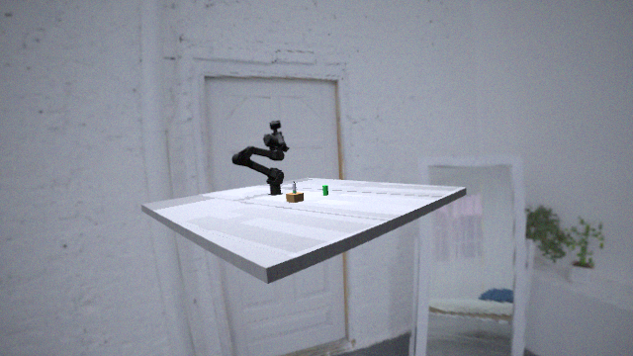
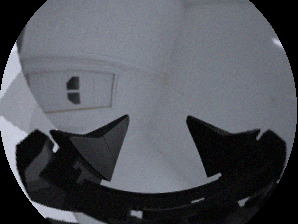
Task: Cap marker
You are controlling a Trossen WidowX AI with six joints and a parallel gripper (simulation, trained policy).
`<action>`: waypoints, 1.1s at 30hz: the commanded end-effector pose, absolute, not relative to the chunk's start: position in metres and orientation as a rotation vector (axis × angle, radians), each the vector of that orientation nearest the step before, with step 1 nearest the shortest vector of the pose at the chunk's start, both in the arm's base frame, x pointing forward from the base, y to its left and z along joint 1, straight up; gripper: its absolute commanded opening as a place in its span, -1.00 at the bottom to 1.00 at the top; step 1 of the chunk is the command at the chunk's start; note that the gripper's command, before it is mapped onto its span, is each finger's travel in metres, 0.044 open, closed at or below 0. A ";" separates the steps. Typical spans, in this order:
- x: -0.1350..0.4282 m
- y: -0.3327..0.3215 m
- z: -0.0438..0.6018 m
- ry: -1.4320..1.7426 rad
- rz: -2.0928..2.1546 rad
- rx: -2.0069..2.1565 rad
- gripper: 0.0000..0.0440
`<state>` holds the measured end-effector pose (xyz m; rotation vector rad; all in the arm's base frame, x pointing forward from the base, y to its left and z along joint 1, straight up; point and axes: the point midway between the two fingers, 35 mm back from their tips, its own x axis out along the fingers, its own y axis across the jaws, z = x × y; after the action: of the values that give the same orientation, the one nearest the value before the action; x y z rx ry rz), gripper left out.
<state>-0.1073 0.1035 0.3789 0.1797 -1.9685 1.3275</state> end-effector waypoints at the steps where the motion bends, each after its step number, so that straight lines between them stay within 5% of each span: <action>1: -0.107 0.106 0.378 -1.961 1.337 0.167 0.70; 8: -0.104 0.125 0.376 -1.908 1.389 0.073 0.04; 33: -0.085 0.184 0.359 -1.680 1.607 -0.269 0.37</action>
<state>-0.0874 0.1795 0.3595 -0.2385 -1.6982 1.5907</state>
